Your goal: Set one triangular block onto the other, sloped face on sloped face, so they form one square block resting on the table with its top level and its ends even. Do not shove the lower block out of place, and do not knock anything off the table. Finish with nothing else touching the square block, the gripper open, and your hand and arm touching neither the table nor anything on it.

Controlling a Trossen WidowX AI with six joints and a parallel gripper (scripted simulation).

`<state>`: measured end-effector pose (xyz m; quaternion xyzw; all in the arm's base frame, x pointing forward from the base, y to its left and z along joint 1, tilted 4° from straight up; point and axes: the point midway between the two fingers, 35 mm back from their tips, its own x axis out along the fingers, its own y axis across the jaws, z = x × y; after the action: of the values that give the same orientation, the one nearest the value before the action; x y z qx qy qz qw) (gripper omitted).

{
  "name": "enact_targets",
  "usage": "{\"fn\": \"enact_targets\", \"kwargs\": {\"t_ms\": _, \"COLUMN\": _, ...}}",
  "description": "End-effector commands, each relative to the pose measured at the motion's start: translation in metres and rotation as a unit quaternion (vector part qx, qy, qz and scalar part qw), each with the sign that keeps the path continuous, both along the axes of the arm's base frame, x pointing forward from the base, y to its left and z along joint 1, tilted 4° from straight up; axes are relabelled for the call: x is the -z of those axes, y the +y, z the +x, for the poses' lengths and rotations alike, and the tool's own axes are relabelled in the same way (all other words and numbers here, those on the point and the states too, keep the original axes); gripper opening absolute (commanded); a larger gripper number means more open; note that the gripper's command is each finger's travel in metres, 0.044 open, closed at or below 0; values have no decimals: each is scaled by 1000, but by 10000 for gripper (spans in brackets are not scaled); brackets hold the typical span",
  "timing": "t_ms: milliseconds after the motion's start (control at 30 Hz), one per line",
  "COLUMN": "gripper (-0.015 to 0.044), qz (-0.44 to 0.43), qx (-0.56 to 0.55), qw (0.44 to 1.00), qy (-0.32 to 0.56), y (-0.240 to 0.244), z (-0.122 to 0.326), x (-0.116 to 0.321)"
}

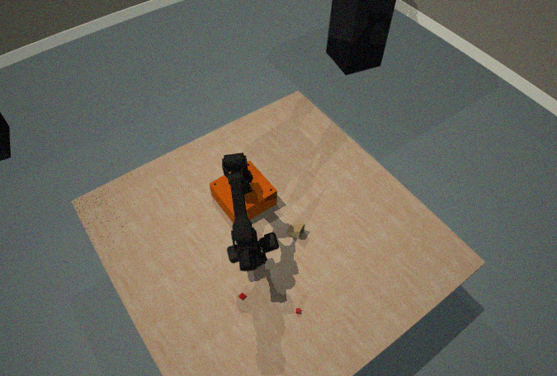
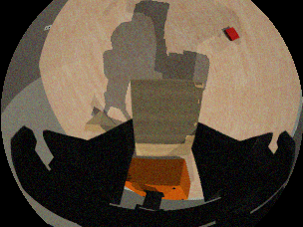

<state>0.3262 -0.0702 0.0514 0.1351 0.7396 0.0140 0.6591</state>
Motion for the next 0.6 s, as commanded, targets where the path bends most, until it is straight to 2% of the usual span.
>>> {"fn": "enact_targets", "kwargs": {"t_ms": 0, "gripper": 0, "qz": -20, "qx": -63, "qw": 998, "qy": -21, "y": 2, "z": 0, "x": -2}}
{"fn": "enact_targets", "kwargs": {"t_ms": 567, "gripper": 0, "qz": -101, "qx": -320, "qw": 939, "qy": -77, "y": 6, "z": 2, "x": -9}}
